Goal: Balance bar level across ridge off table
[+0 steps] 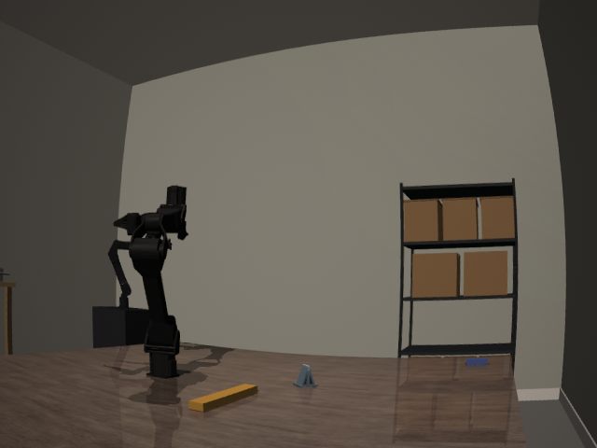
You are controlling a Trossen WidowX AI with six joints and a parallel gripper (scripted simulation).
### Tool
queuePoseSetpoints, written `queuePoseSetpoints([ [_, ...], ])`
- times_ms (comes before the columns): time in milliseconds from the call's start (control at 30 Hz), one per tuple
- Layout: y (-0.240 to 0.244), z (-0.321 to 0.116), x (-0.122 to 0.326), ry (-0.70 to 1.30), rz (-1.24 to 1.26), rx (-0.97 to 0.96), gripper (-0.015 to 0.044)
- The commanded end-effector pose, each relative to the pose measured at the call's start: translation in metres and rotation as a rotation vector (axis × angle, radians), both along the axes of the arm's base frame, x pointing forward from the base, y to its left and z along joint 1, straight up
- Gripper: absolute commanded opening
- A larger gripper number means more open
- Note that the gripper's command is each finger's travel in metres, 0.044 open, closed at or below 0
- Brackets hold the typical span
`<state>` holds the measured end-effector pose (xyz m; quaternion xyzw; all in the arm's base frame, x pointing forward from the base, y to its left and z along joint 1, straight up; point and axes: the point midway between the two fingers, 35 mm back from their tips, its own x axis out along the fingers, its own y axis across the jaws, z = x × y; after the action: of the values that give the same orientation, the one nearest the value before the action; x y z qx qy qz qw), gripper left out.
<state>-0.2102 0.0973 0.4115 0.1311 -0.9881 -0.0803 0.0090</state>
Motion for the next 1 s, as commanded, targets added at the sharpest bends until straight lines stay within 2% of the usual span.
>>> queuePoseSetpoints([
  [0,0.001,0.000,0.000,0.000,-0.004,0.000,0.0374],
  [67,0.008,-0.001,0.001,-0.002,-0.036,0.003,0.0321],
  [100,0.014,-0.002,0.002,-0.004,-0.059,0.005,0.0315],
  [533,0.080,-0.012,0.023,-0.021,-0.361,0.096,0.0315],
  [967,0.143,-0.033,0.066,-0.104,-0.654,0.117,0.0315],
])
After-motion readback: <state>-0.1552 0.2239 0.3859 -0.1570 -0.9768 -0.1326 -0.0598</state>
